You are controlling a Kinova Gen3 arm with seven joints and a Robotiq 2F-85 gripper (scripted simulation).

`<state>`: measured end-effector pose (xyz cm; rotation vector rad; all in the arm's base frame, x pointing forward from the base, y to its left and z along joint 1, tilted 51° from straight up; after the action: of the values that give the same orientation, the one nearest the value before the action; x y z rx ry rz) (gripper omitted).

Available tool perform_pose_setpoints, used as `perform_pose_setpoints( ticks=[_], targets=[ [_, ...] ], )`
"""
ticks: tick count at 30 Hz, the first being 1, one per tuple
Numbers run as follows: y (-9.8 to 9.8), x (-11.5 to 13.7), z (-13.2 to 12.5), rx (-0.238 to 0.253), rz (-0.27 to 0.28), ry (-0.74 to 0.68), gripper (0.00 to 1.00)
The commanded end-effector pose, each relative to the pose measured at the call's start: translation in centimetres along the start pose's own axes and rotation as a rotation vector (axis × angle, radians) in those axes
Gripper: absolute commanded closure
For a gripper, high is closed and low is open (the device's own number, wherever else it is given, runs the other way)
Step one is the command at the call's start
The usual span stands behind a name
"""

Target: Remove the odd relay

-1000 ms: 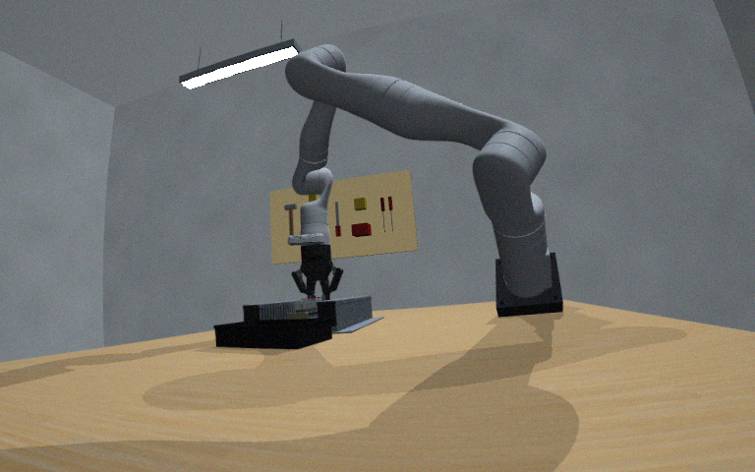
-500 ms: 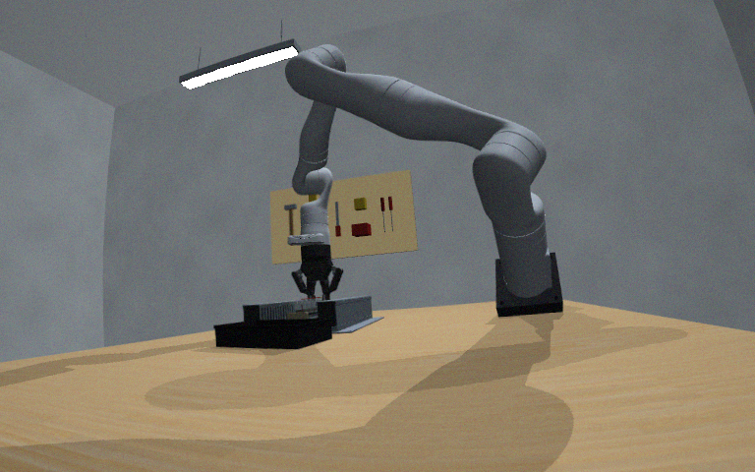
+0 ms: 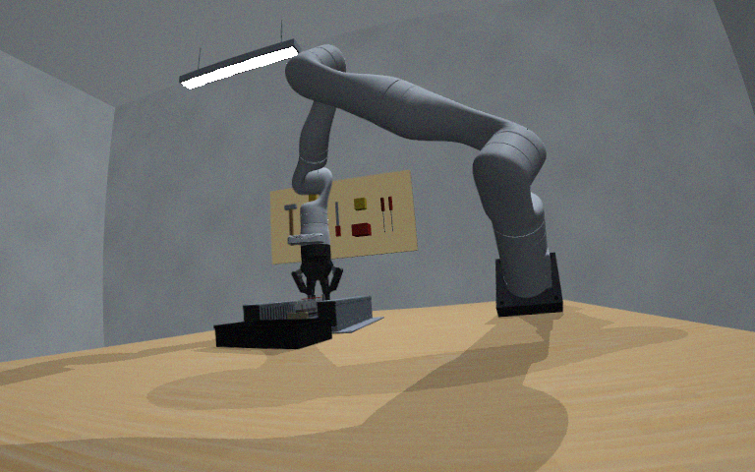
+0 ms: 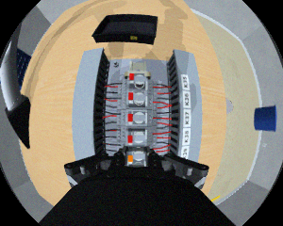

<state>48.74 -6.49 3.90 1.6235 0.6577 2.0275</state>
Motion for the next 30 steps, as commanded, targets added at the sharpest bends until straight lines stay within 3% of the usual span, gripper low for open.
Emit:
perform_pose_setpoints(
  ticks=[1,30],
  targets=[
    [0.6,0.0,0.0,-0.004,-0.003,0.000,1.00],
    [2.0,0.0,0.0,-0.004,-0.003,0.000,1.00]
  ],
)
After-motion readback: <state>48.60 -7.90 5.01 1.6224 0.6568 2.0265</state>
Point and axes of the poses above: the point where the finger pads meet when closed, its own y axis back along the fingers, its own z axis across the jaws, x = y × z, the point moved 6 cm from there along y, back along the fingers, and after that the axes turned 2 degrees about y, right-handed, at the moved point
